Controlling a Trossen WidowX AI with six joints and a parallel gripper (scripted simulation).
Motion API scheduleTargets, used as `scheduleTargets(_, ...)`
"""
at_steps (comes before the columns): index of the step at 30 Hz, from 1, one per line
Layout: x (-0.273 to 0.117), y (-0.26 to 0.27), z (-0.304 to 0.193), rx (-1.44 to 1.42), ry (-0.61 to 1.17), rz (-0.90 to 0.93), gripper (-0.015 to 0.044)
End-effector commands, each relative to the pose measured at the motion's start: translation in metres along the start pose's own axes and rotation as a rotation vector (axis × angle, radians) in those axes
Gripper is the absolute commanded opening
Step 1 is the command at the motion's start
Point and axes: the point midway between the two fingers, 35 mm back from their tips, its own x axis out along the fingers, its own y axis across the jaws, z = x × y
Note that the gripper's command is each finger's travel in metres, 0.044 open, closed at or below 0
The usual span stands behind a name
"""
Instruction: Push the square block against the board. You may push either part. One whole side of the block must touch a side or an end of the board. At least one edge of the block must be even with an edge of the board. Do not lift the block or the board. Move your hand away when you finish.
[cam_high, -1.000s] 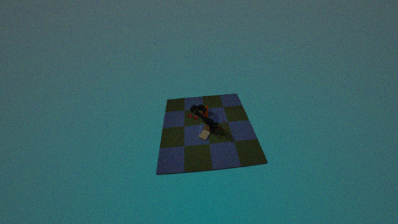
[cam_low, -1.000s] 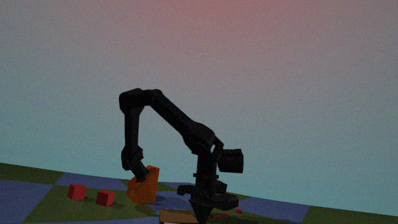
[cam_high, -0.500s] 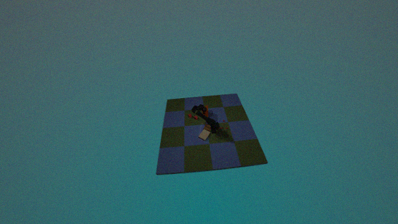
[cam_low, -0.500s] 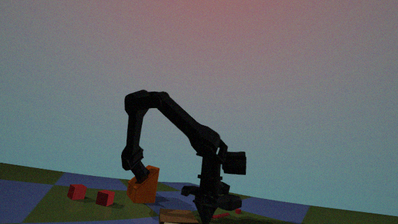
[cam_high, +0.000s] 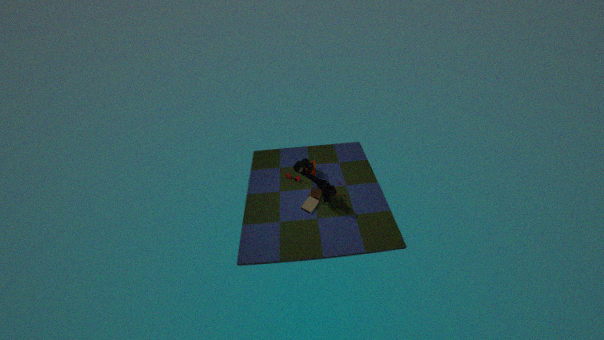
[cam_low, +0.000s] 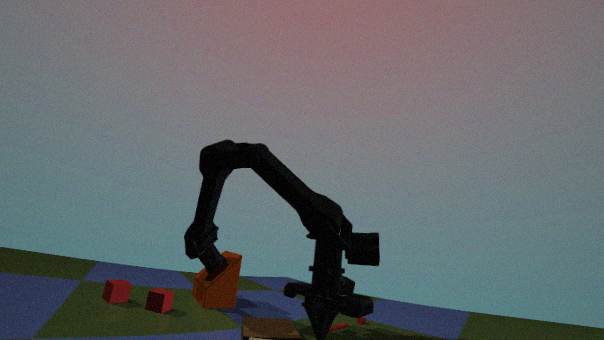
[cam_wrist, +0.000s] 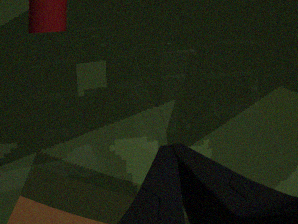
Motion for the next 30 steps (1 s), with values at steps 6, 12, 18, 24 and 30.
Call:
scheduleTargets(6, -0.057, 0.0, 0.0, 0.005, -0.007, -0.001, 0.0)
scheduleTargets(12, -0.057, 0.0, 0.0, 0.005, -0.007, -0.001, 0.0)
scheduleTargets(18, -0.064, 0.028, -0.049, 0.153, -0.006, 0.0, 0.0)
scheduleTargets(24, -0.063, 0.08, -0.104, 0.352, -0.003, 0.003, 0.0)
scheduleTargets(30, -0.055, 0.125, -0.134, 0.5, 0.001, 0.004, 0.0)
